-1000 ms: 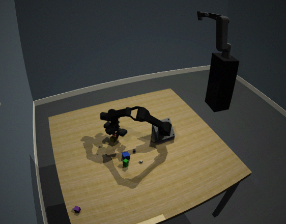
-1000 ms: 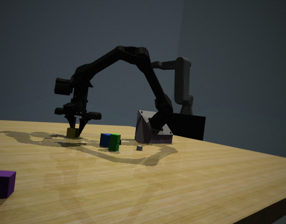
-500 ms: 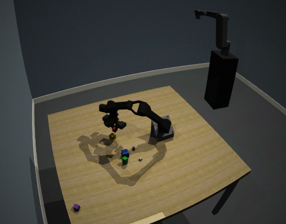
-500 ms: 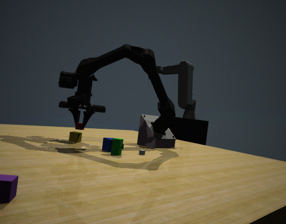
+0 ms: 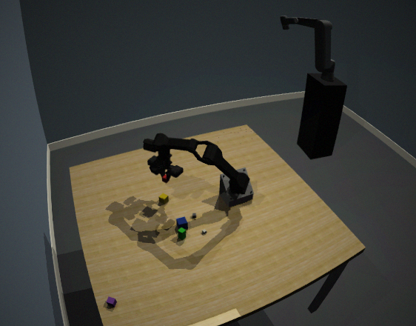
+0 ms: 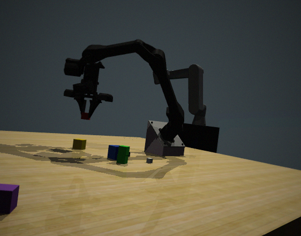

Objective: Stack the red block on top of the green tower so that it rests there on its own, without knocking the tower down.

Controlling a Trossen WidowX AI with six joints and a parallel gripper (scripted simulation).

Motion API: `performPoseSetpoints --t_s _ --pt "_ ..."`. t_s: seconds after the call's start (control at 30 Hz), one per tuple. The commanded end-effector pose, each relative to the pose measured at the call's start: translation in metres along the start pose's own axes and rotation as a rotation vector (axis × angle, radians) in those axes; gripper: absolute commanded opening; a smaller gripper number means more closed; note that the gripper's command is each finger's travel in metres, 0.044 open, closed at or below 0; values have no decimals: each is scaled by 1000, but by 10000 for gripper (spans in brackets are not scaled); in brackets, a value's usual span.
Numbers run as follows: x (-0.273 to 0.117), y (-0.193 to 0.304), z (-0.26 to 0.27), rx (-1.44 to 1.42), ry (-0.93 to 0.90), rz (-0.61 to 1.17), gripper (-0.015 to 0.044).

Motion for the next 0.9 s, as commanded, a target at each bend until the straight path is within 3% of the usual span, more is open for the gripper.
performPoseSetpoints --t_s 0.0,0.2,0.87 --pt "-5 0 0 -6 0 7 0" --pt "-6 -6 2 -5 2 8 0" --pt "-11 -149 111 0 22 15 0"
Point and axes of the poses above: the point midway between the two fingers, 35 mm back from their tips, its own x axis out along the fingers, its own z axis across the jaws, y = z × x, the point moved 6 cm from there along -x, back along the fingers, and after that the axes turned 5 degrees about -x, right-handed, at the moved point
